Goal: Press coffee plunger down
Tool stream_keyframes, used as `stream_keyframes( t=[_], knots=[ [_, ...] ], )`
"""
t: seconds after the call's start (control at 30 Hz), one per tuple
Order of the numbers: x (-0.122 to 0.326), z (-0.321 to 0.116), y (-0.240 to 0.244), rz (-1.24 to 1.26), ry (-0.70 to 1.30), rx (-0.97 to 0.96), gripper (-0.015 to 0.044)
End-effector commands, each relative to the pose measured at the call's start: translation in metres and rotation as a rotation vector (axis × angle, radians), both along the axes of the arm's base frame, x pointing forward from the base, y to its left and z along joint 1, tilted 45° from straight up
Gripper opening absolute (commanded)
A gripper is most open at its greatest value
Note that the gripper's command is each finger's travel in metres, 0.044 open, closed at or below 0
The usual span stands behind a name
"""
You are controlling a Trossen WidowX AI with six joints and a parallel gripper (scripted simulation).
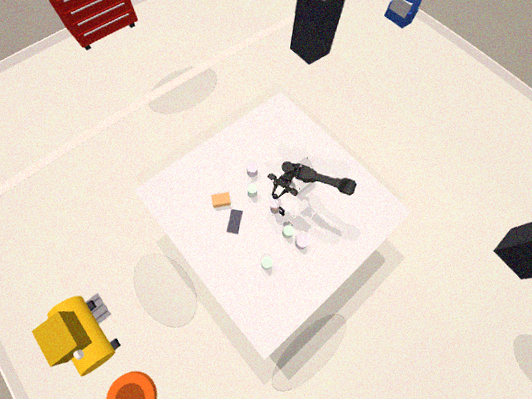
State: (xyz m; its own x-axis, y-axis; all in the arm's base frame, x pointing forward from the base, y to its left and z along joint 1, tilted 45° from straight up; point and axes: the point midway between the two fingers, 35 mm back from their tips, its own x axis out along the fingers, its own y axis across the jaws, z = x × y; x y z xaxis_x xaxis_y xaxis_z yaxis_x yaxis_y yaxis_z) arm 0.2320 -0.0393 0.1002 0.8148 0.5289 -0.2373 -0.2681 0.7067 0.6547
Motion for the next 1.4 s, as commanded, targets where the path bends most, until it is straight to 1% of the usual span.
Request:
stream_keyframes(
  t=[0.0,0.73,0.93,1.37],
  knots=[
    [-0.005,-0.021,0.013,0.006,0.065,0.032,0.0123],
    [0.007,-0.049,0.033,-0.022,0.05,0.065,0.0123],
    [0.015,-0.05,0.036,-0.028,0.014,0.038,0.0123],
    [0.025,-0.05,0.035,-0.029,0.009,0.035,0.0123]
  ],
)
